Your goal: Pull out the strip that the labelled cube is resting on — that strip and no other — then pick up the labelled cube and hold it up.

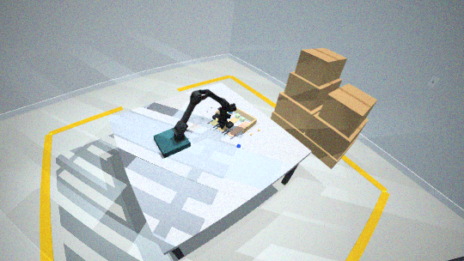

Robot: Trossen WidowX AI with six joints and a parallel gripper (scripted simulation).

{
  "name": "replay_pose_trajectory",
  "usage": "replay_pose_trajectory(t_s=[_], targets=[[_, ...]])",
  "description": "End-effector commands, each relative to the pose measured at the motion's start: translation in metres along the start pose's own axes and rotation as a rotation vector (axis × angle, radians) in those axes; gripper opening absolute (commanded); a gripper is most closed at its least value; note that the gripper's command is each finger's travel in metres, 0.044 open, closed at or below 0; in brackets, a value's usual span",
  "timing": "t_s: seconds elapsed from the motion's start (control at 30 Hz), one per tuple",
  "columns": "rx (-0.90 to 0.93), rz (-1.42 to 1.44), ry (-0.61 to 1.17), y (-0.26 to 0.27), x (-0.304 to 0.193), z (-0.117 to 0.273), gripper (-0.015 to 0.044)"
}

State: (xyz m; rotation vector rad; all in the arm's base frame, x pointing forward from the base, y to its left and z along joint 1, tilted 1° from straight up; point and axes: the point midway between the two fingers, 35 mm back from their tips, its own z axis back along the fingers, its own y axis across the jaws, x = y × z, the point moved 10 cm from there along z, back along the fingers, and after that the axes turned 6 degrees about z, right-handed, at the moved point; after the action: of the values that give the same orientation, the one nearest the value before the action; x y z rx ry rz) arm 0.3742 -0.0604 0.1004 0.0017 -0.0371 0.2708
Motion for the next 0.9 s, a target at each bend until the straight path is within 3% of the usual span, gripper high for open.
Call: replay_pose_trajectory(t_s=[0.0,0.87], targets=[[-0.001,0.005,0.007,0.000,-0.003,-0.004,0.0000],[-0.001,0.005,0.010,0.005,-0.041,-0.006,0.0000]])
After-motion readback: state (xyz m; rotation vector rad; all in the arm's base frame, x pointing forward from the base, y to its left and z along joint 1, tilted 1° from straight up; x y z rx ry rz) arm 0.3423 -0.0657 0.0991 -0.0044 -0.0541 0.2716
